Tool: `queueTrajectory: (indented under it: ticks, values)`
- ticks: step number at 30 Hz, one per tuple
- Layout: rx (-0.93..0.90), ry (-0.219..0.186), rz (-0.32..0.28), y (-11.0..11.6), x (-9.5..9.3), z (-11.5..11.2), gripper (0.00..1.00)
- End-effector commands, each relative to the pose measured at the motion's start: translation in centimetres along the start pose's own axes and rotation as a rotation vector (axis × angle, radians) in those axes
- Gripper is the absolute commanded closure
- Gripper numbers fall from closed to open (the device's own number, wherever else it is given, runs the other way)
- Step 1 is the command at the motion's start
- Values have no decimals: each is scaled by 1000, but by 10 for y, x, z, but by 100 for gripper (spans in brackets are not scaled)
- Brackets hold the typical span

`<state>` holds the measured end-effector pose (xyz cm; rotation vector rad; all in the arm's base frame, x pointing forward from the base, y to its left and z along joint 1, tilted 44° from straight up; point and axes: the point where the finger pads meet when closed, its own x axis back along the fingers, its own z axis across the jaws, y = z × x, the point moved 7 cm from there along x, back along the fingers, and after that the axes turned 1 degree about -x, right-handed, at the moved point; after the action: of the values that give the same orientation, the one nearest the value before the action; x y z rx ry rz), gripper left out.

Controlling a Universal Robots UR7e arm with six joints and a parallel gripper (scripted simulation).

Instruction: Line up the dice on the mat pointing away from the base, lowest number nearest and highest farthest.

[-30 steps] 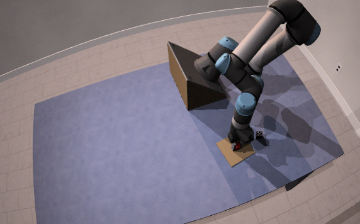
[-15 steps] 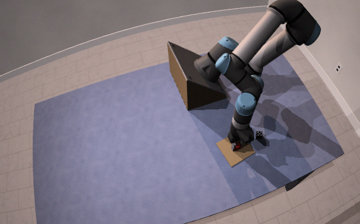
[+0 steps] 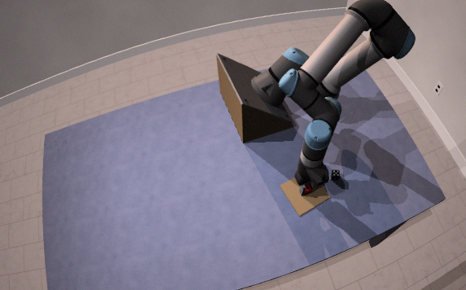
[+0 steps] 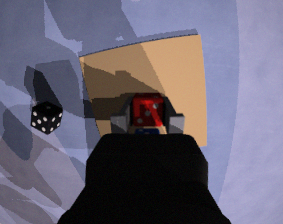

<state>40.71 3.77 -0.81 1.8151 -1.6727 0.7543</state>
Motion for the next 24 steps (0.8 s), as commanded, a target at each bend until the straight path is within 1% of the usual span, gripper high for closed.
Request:
queueTrajectory:
  ticks: [1, 3, 4, 6, 7, 9, 10, 14, 15, 17, 18, 24]
  values:
    - [0, 1, 1, 0, 0, 0, 43]
    - [0, 1, 1, 0, 0, 0, 43]
    - [0, 1, 1, 0, 0, 0, 37]
    - [0, 1, 1, 0, 0, 0, 37]
    - [0, 1, 1, 0, 0, 0, 31]
    - [0, 1, 1, 0, 0, 0, 31]
    - [0, 1, 1, 0, 0, 0, 25]
    - [0, 1, 1, 0, 0, 0, 25]
    - [0, 1, 1, 0, 0, 0, 19]
    - [0, 1, 1, 0, 0, 0, 19]
    - [0, 1, 1, 0, 0, 0, 13]
    - [0, 1, 1, 0, 0, 0, 13]
